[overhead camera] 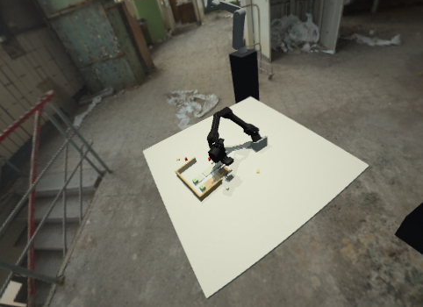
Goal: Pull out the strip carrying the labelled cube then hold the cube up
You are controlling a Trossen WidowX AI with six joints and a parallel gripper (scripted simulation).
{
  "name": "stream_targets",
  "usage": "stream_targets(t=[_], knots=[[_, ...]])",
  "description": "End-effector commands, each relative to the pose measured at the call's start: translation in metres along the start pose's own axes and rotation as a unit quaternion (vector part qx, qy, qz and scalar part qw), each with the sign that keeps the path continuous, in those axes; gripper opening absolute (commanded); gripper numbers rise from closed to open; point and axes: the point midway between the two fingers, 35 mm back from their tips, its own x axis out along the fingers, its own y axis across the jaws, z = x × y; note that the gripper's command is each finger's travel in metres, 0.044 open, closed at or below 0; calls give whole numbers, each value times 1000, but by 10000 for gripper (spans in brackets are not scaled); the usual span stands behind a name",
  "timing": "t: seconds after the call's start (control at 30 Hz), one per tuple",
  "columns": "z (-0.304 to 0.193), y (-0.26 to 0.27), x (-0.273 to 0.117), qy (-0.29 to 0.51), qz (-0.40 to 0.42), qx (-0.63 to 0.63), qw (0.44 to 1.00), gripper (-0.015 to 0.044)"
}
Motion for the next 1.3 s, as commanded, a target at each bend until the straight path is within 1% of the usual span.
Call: stream_targets(t=[0.0,1.27], knots=[[0,2,5,9,2,0,1000,0],[1,1,67,9,1,1,1000,0]])
